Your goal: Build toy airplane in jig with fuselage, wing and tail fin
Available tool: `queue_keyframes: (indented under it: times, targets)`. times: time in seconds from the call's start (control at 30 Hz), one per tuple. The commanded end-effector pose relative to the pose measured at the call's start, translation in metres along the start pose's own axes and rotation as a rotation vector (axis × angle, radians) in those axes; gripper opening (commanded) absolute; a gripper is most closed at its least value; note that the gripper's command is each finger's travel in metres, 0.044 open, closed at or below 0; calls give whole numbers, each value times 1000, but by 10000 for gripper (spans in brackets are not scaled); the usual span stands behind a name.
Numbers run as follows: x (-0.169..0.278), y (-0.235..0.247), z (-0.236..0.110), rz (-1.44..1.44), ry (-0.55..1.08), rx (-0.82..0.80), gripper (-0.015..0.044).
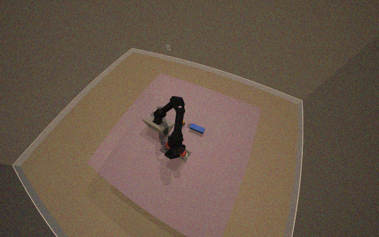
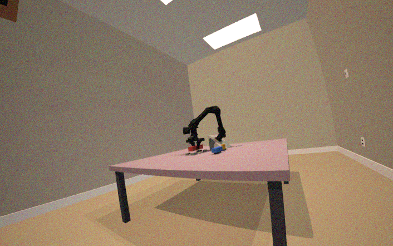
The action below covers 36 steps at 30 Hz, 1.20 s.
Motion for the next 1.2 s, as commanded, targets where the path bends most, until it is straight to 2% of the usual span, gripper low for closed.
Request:
queue_keyframes:
  times: [0.0, 0.23, 0.4, 0.57, 1.07, 1.17]
  targets:
    - [1, 0, 6, 6, -5, -4, 197]
    - [1, 0, 12, 6, -5, -4, 197]
    - [1, 0, 11, 0, 2, -1, 164]
    - [1, 0, 11, 0, 2, -1, 32]
    - [1, 0, 11, 0, 2, -1, 426]
    - [1, 0, 11, 0, 2, -1, 440]
Point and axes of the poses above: the point midway between the two fingers, 35 mm back from their tips, its own z axis out along the fingers, its own y axis across the jaws, x = y × z, the point moved 10 cm from there along -z, back along the fingers, and after that the axes turned 15 degrees about z, right-handed, at the moved point
